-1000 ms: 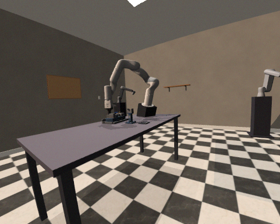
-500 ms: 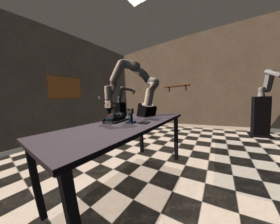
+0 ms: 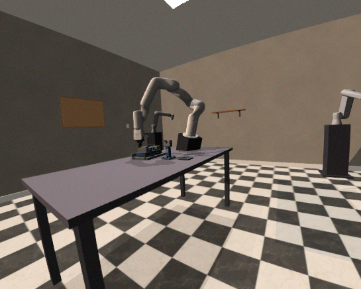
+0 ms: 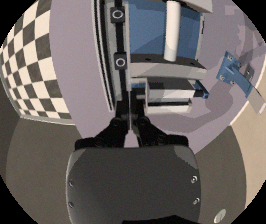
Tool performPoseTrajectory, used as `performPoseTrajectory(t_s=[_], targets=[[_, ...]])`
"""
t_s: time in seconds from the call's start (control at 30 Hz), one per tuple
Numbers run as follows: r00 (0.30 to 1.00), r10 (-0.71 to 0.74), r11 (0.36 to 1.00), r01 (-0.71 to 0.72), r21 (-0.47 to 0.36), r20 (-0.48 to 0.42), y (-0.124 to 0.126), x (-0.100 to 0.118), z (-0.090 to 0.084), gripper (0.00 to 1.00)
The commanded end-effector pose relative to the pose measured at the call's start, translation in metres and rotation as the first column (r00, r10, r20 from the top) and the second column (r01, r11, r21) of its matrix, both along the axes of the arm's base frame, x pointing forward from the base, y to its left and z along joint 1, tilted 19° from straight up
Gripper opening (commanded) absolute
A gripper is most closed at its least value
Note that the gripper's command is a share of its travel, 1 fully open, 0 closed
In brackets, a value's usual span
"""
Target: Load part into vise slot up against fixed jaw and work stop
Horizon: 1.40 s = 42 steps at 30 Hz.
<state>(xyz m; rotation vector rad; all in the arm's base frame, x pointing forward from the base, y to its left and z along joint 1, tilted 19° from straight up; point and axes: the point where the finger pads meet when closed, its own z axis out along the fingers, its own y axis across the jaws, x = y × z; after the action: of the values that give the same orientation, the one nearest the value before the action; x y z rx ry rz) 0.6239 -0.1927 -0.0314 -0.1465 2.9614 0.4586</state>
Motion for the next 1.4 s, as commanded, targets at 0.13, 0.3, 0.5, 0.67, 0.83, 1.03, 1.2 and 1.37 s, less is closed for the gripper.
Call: performPoseTrajectory(t_s=[0.13,0.3,0.5,0.67,0.83,1.03,1.2,1.37], targets=[[1.000,-0.001,1.000,0.001,-0.002,0.002,-0.012,0.002,-0.002,0.00],[1.000,-0.001,1.000,0.001,-0.002,0.002,-0.013,0.002,-0.003,0.00],[1.000,-0.001,1.000,0.001,-0.002,0.002,-0.013,0.002,-0.003,0.00],[1.000,-0.001,1.000,0.001,-0.002,0.002,-0.014,0.002,0.000,0.00],[1.000,-0.001,1.000,0.001,-0.002,0.002,-0.016,0.001,0.006,0.00],[1.000,-0.001,1.000,0.001,-0.002,0.002,-0.018,0.000,0.013,0.00],[1.000,-0.001,1.000,0.001,-0.002,0.002,-0.022,-0.001,0.025,0.00],[1.000,-0.001,1.000,0.001,-0.002,0.002,-0.026,-0.003,0.037,0.00]])
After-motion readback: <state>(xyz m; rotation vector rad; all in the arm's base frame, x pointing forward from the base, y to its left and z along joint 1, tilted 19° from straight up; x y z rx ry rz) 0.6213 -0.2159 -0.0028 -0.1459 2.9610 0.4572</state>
